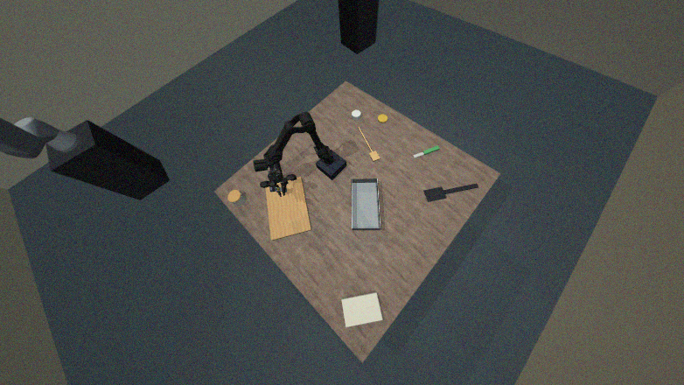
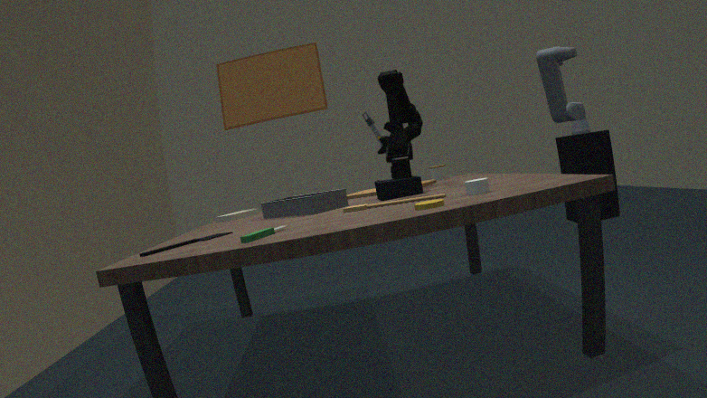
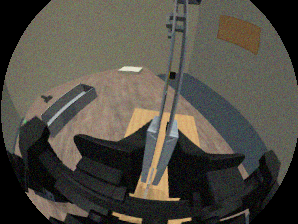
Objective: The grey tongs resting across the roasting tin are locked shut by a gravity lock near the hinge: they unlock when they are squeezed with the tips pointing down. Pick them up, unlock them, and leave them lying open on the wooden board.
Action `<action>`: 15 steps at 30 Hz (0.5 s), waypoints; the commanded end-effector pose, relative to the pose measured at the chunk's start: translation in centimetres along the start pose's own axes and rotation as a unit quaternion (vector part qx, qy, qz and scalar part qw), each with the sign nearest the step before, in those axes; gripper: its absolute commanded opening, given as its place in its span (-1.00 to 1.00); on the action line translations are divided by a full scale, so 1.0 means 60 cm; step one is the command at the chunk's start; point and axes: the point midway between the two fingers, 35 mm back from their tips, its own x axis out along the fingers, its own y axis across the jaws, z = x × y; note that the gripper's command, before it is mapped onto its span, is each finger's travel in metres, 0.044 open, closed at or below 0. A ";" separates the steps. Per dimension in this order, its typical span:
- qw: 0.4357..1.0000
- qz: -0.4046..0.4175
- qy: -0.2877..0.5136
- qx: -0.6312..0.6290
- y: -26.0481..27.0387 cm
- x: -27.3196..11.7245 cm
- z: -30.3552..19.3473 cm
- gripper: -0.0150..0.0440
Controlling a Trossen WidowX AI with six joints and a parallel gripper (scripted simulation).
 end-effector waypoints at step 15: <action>1.000 0.004 0.026 0.006 -0.003 0.010 -0.001 -1.00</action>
